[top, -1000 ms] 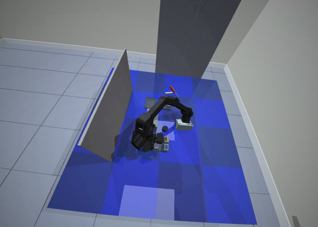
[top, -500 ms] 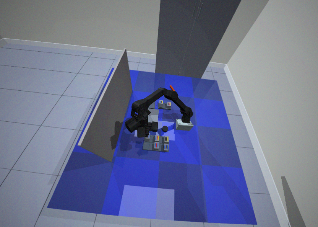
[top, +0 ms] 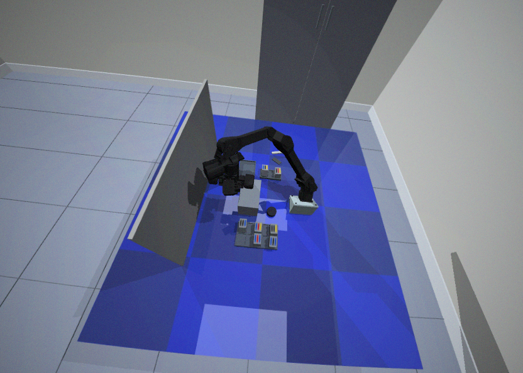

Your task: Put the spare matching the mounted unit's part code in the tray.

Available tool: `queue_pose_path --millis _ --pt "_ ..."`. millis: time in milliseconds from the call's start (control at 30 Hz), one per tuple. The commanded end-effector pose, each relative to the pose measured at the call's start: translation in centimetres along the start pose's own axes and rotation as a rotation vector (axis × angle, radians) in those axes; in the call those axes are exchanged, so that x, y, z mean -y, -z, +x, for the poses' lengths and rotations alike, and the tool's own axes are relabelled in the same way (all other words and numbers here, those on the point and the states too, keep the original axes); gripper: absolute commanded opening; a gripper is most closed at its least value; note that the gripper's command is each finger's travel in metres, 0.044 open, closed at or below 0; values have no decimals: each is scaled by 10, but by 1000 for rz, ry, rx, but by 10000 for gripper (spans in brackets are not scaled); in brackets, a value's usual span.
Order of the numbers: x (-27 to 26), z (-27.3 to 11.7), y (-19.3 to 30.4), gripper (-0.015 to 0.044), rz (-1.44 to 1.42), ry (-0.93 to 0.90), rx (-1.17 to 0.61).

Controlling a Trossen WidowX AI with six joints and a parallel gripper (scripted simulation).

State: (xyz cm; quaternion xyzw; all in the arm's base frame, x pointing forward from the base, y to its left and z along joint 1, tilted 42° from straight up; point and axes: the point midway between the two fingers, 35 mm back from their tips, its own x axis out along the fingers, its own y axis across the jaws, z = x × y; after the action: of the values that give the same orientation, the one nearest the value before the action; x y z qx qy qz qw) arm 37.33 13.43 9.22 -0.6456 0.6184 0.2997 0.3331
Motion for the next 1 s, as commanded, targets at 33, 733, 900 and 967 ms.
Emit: queue_pose_path --millis 33,733,900,967 --pt "3 -3 40 0 -8 9 -3" --pt "-24 -3 201 0 18 21 -54" --pt "-40 -3 233 0 24 18 -74" --pt "-42 -3 238 0 25 17 -77"
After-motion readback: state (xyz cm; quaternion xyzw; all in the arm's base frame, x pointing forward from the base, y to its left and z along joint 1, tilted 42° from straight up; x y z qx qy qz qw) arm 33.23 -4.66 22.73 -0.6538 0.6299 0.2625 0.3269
